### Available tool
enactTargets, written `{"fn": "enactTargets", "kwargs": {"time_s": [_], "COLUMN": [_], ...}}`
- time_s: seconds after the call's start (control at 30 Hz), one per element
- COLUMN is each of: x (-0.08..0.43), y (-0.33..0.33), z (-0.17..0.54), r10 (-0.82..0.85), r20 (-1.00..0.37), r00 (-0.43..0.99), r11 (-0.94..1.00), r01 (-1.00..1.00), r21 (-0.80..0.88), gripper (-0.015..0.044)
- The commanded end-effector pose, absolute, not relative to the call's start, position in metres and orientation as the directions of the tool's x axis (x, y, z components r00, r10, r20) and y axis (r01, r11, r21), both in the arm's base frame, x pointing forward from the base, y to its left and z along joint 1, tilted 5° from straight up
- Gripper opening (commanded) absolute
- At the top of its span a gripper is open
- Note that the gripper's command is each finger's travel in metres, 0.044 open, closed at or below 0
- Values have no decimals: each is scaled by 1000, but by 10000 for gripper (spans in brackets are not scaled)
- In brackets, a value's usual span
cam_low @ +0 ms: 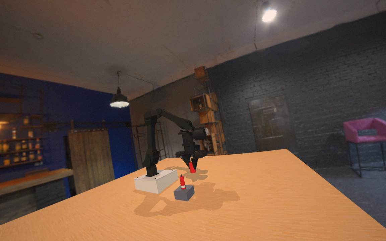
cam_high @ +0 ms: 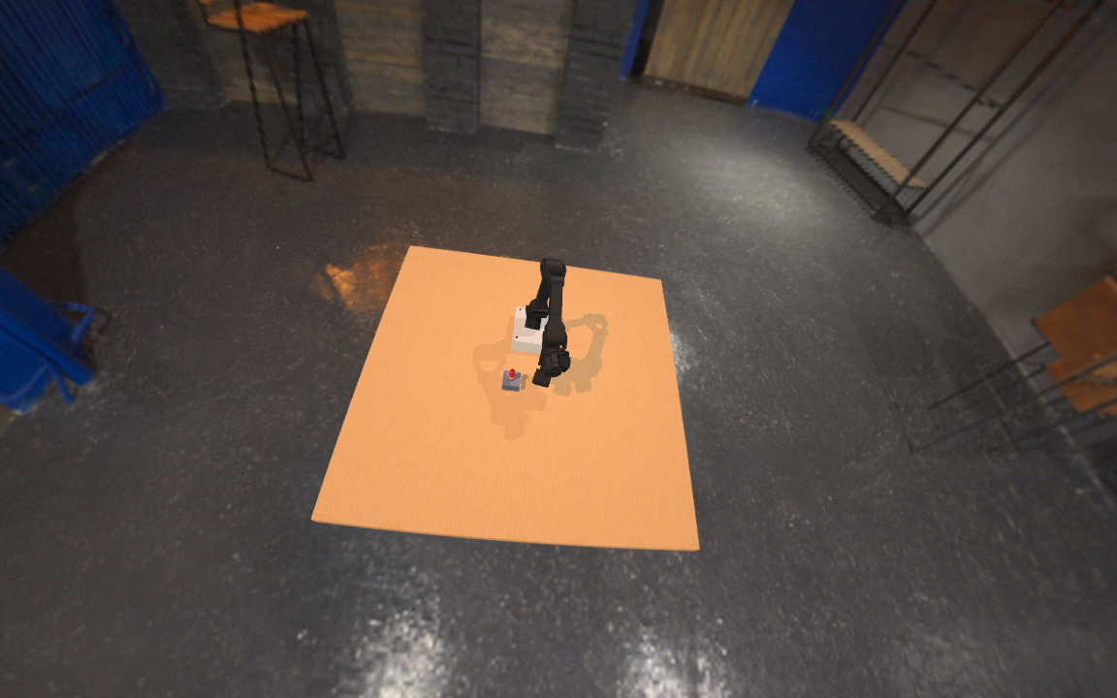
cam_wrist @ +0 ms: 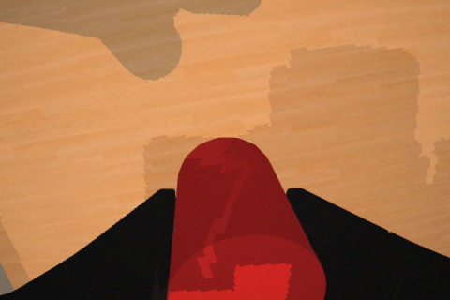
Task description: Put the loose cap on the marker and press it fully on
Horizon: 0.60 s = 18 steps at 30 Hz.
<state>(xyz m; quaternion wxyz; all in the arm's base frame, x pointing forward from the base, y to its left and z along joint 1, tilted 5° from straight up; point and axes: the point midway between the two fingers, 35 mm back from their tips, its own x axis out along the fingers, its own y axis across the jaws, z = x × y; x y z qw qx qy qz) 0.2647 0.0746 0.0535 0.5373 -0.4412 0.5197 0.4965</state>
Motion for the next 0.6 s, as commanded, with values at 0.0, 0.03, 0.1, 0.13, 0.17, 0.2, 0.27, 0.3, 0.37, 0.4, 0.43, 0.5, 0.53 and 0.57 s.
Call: {"fn": "enactTargets", "kwargs": {"time_s": [0.0, 0.03, 0.1, 0.13, 0.17, 0.2, 0.27, 0.3, 0.37, 0.4, 0.43, 0.5, 0.53, 0.57], "x": [271, 272, 274, 274, 275, 276, 277, 278, 279, 279, 280, 281, 281, 281], "y": [64, 61, 55, 52, 49, 46, 40, 37, 30, 27, 24, 18, 15, 12], "z": [60, 61, 63, 64, 66, 67, 69, 70, 72, 73, 74, 76, 78, 79], "r10": [72, 72, 71, 71, 70, 70, 69, 69, 68, 68, 68, 67, 67, 67], "r20": [-997, -997, -997, -997, -997, -997, -997, -997, -997, -997, -997, -998, -998, -998], "r00": [-23, -22, -22, -22, -22, -22, -22, -22, -22, -22, -22, -22, -22, -22], "r11": [115, 115, 115, 115, 115, 115, 115, 115, 115, 115, 115, 115, 115, 115], "r01": [-993, -993, -993, -993, -993, -993, -993, -993, -993, -993, -993, -993, -993, -993], "r21": [31, 31, 30, 30, 30, 30, 30, 30, 29, 29, 29, 29, 29, 29], "gripper": [0, 0, 0, 0, 0, 0, 0, 0, 0, 0, 0, 0, 0, 0]}}
